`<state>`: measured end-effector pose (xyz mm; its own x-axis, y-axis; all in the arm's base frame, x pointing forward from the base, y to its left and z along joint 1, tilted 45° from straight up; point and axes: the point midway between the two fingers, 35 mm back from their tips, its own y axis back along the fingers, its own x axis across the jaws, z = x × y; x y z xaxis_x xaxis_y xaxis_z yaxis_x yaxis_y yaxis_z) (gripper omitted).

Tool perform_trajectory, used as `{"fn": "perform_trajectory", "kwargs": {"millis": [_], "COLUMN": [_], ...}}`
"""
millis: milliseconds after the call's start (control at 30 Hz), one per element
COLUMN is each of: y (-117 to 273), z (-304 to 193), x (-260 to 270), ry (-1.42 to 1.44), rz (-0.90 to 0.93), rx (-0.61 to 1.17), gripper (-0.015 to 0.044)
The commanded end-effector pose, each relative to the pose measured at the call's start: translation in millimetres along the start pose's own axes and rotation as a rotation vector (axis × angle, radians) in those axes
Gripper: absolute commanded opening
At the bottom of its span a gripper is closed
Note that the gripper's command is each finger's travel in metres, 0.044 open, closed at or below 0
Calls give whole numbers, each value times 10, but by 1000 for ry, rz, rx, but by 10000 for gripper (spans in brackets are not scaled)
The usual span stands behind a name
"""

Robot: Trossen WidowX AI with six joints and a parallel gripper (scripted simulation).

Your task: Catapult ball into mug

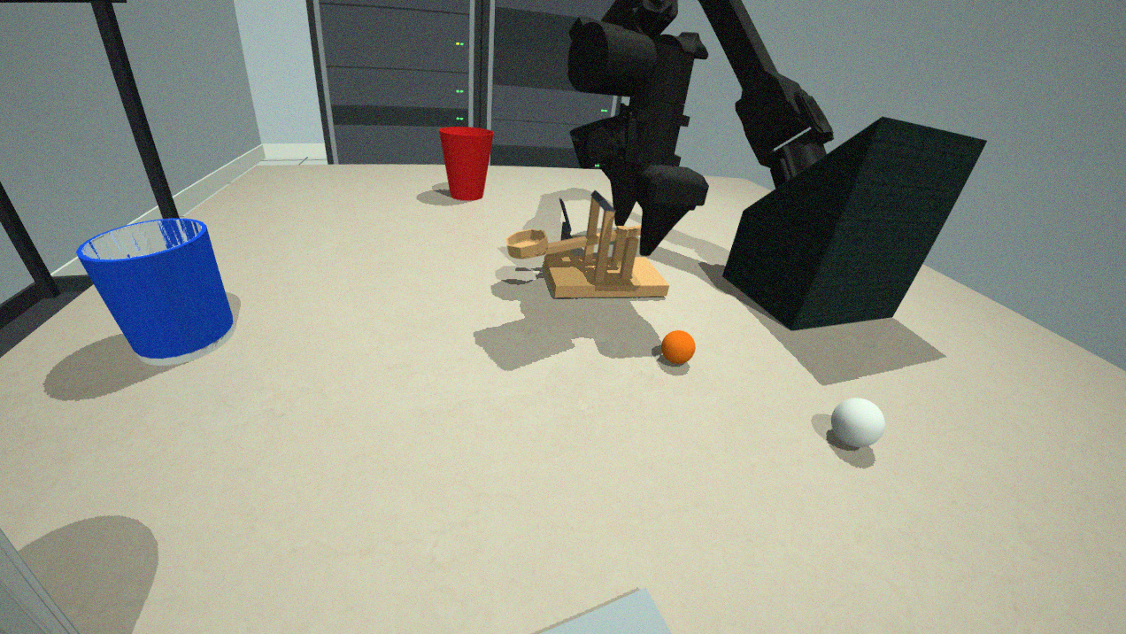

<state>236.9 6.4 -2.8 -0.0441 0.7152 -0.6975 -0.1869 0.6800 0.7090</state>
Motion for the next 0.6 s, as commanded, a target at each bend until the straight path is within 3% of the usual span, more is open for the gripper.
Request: {"fn": "perform_trajectory", "kwargs": {"millis": [0, 567], "y": [-82, -294], "z": [-24, -40], "x": [-12, -34], "ry": [7, 7], "rz": [-6, -11], "rx": [6, 7], "gripper": [440, 440]}}
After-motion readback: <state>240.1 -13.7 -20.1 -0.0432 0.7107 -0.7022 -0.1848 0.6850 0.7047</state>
